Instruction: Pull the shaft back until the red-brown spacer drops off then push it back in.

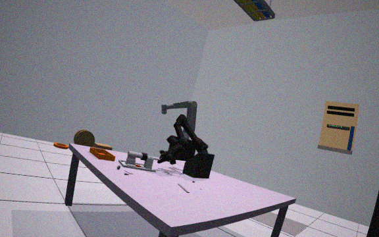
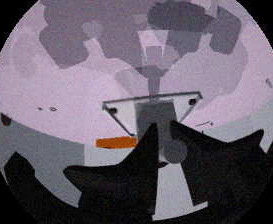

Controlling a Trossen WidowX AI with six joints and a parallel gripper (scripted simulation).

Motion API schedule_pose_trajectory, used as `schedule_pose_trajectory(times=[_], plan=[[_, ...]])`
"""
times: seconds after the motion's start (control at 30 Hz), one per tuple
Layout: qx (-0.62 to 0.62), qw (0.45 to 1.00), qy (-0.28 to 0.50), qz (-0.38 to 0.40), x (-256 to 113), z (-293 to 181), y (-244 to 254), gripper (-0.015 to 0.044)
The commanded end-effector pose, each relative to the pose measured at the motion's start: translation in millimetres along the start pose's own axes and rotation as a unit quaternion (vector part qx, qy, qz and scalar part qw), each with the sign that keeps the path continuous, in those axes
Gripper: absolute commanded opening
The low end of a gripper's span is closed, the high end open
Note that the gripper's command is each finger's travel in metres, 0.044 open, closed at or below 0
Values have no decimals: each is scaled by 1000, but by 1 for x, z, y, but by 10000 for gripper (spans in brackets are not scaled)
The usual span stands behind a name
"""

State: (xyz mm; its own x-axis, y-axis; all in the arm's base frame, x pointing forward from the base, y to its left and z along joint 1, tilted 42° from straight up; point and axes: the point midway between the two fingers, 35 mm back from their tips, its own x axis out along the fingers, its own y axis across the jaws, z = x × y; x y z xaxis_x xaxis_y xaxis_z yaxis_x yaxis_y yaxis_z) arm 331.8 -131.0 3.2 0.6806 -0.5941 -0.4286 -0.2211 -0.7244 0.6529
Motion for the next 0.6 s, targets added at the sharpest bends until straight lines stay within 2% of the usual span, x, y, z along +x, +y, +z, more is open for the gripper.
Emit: schedule_pose_trajectory(times=[0.0, 0.57], plan=[[1, 1000, 5, 1, 1, -3, 1, 0], [1, 1000, 5, 1, 0, -2, 0, 0]])
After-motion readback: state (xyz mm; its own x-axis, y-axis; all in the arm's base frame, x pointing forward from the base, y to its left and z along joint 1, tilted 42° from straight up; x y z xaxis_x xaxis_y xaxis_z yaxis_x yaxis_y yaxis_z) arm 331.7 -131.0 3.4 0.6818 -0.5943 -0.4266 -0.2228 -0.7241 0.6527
